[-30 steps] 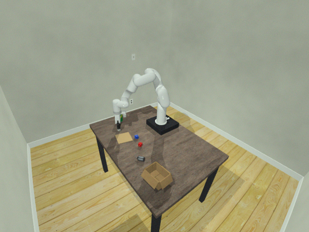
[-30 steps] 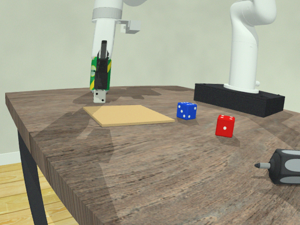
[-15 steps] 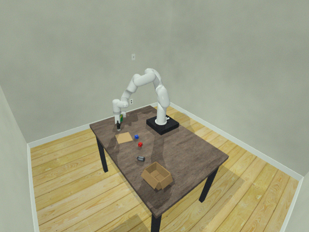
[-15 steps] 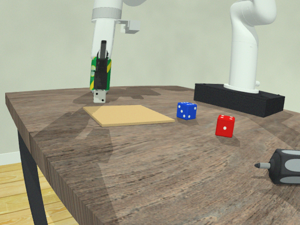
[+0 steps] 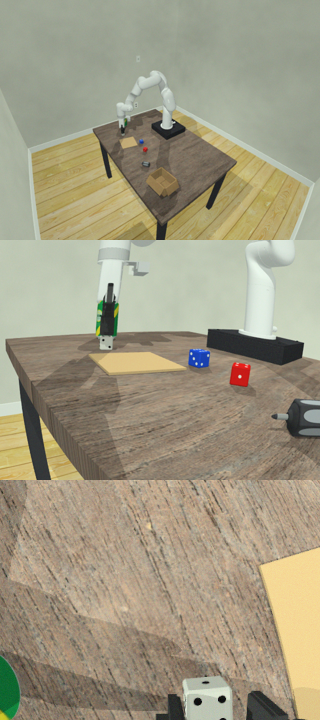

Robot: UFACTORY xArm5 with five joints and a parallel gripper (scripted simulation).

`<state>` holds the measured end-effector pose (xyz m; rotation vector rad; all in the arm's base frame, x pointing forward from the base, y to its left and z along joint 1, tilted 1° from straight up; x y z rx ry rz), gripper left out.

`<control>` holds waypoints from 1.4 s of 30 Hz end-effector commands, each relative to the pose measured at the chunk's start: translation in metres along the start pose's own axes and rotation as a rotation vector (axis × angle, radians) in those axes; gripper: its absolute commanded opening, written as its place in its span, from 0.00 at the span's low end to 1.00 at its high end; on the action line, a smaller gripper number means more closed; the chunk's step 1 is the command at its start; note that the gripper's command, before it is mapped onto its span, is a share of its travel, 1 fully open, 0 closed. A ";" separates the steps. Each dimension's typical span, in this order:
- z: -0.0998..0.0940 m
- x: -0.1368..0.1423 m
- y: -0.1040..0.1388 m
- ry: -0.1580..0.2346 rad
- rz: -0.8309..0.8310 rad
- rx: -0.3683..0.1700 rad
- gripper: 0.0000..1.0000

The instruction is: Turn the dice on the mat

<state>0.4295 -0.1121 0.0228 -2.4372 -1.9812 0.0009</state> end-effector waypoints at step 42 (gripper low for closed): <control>0.032 0.000 0.001 0.000 0.000 -0.004 0.47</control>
Point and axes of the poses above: the point where the finger pads meet when closed, its own z axis out along the fingers, its own x axis across the jaws, y = z × x, the point moved 2 cm from there along -z, back along the fingers, and after that the axes turned 8 degrees about -z, right-handed, at the moved point
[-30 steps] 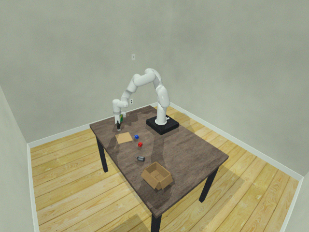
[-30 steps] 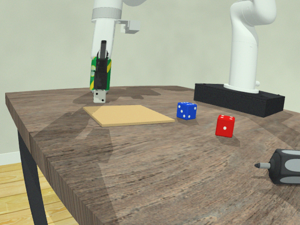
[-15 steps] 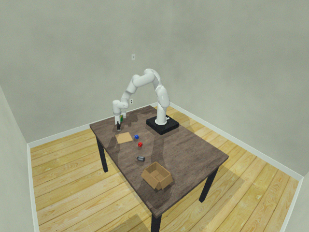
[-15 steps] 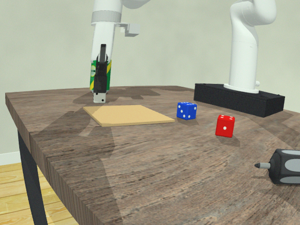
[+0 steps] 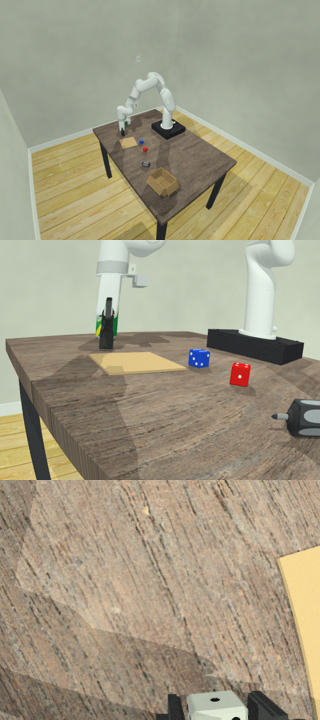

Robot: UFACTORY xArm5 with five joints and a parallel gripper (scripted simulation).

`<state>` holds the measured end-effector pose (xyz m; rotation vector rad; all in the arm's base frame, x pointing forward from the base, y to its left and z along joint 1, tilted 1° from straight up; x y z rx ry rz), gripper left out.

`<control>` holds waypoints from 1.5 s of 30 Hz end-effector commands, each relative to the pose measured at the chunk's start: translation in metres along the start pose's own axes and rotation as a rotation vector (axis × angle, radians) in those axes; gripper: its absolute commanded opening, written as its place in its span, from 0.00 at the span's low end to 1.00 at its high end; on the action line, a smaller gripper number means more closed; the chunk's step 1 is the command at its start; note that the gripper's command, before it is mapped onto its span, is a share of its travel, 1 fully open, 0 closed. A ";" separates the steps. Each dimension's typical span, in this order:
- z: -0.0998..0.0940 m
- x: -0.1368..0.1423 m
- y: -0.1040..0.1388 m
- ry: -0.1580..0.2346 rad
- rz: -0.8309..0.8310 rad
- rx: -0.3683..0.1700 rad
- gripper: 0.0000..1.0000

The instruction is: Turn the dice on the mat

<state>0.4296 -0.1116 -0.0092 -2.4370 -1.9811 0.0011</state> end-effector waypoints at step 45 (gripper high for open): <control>0.001 0.000 0.001 0.000 0.000 -0.004 0.27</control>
Point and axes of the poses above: the point where the finger pads meet when closed, its own z axis out along the fingers, its own x axis across the jaws, y = z × x, the point moved 2 cm from there along -z, back along the fingers, and after that the axes turned 8 degrees about -z, right-handed, at the moved point
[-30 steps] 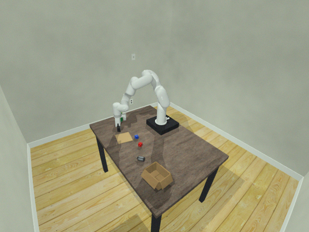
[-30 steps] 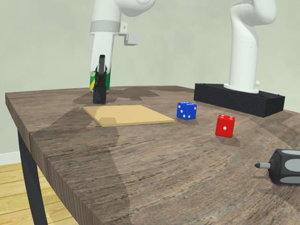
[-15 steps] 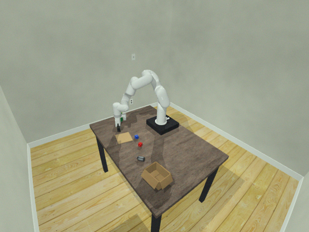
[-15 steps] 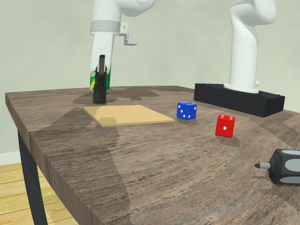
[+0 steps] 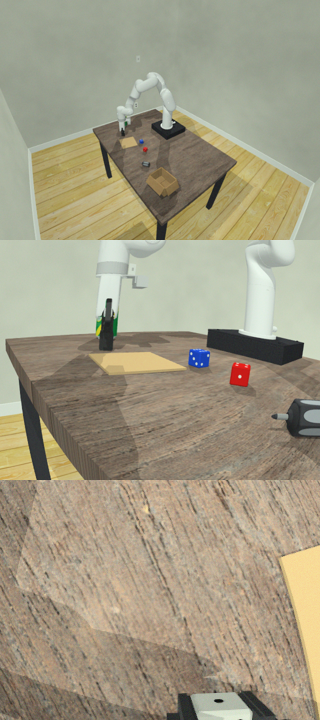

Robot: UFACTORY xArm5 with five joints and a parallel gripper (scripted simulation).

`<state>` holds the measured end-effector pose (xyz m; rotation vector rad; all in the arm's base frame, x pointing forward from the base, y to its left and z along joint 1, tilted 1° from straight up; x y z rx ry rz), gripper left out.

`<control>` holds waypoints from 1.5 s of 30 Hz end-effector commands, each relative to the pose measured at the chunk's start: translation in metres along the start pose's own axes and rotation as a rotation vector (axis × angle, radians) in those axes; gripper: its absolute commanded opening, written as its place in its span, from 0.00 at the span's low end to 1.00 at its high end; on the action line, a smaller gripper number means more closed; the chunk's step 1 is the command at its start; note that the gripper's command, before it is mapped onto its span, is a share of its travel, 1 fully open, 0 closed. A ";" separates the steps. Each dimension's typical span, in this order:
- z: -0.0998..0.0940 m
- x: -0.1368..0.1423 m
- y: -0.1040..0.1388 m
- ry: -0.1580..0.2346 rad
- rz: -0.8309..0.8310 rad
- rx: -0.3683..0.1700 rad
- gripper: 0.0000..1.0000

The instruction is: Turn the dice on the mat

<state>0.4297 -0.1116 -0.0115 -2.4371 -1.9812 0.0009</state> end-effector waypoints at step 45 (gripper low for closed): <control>-0.080 -0.001 0.001 0.000 0.000 -0.004 0.27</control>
Point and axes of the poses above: the point where the finger pads meet when closed, its own z axis out along the fingers, its own x axis across the jaws, y = z × x, the point moved 2 cm from there along -z, back along the fingers, and after that the axes turned 8 degrees about -z, right-handed, at the moved point
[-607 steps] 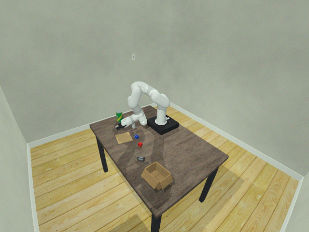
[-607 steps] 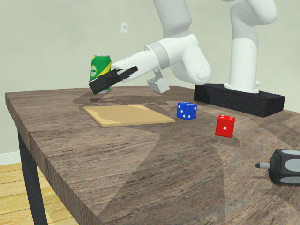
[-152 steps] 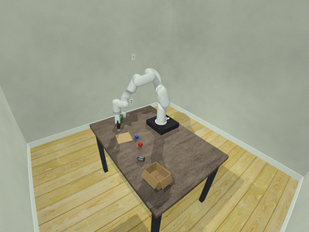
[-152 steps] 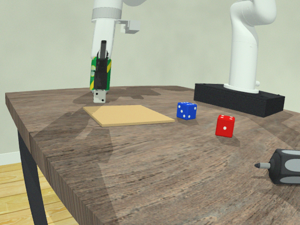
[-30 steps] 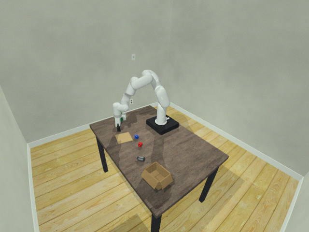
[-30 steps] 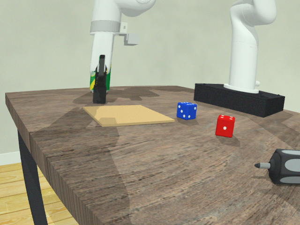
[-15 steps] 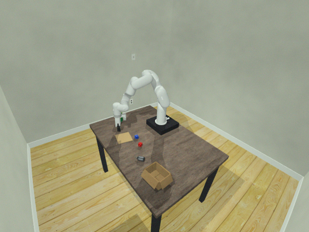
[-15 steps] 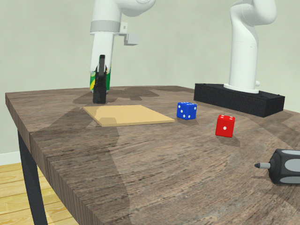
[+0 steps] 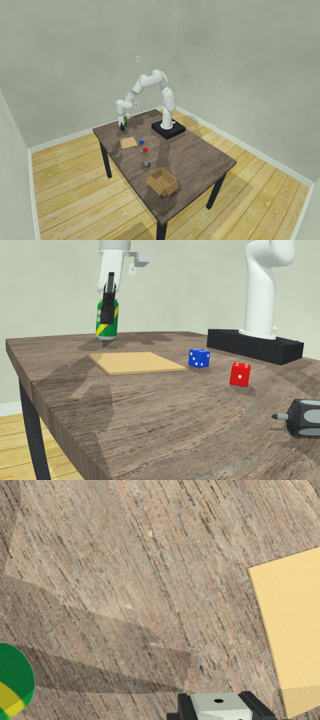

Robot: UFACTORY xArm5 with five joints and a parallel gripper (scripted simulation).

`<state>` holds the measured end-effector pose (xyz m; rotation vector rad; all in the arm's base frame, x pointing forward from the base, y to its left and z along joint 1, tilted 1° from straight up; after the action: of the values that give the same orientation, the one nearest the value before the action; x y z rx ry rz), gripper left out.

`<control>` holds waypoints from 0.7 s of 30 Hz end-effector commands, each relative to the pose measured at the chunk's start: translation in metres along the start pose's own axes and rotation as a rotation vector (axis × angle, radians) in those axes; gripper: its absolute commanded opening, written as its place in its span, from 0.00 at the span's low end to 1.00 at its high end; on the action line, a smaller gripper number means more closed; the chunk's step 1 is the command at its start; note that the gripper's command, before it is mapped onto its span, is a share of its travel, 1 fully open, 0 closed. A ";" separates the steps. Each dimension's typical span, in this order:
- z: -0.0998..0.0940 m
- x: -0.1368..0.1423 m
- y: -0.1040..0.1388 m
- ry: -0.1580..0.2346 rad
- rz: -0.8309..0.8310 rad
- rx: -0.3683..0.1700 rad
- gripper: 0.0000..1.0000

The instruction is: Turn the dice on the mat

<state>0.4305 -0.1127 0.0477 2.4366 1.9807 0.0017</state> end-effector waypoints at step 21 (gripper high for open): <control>-0.045 0.056 0.010 0.000 -0.161 -0.003 0.27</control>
<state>0.4360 -0.0956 0.0889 2.3821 2.0506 -0.0020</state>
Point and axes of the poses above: the point where the finger pads meet when closed, its own z axis out along the fingers, its own x axis across the jaws, y = z × x, the point moved 2 cm from there along -z, back along the fingers, and after that the axes turned 8 degrees about -z, right-handed, at the moved point
